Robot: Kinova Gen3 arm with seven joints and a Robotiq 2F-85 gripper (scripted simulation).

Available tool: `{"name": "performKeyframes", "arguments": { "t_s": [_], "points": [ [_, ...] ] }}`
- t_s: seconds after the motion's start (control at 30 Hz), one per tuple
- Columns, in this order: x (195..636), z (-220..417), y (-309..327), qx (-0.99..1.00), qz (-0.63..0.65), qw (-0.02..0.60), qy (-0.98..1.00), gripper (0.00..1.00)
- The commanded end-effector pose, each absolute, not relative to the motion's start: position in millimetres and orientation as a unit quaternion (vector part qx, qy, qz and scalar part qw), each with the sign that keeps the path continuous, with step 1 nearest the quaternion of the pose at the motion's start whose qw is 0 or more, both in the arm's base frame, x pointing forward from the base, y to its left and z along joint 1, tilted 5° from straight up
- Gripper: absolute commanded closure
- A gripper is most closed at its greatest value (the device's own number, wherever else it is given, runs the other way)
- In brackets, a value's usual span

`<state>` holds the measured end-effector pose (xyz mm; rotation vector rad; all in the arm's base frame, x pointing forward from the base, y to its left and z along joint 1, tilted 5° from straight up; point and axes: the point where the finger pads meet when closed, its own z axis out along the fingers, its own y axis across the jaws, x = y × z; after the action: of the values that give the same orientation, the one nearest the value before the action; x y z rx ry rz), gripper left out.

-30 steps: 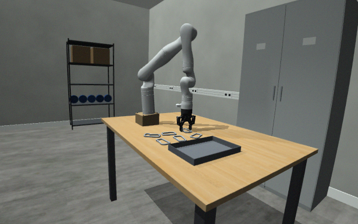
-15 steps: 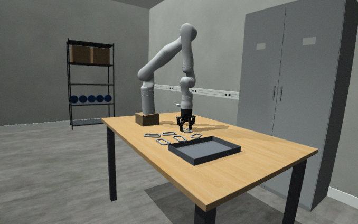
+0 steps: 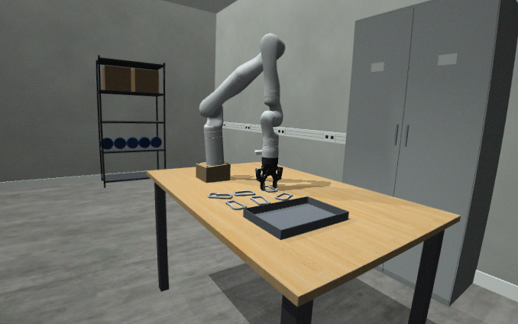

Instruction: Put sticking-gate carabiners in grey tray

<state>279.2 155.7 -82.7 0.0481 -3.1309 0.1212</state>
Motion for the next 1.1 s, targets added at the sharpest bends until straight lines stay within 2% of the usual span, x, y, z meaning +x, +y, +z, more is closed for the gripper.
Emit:
{"name": "performKeyframes", "arguments": {
  "t_s": [0.0,0.03,0.57,0.6,1.07],
  "points": [
    [279.3,-83.2,156.3,0.016,0.038,0.004,-0.999,0.33],
    [279.5,-82.3,156.0,0.015,0.038,0.003,-0.999,0.37],
    [279.5,-82.3,156.0,0.015,0.038,0.003,-0.999,0.37],
    [279.8,-81.5,155.7,0.015,0.038,0.003,-0.999,0.41],
    [279.8,-81.5,155.7,0.015,0.038,0.003,-0.999,0.41]
  ]
}}
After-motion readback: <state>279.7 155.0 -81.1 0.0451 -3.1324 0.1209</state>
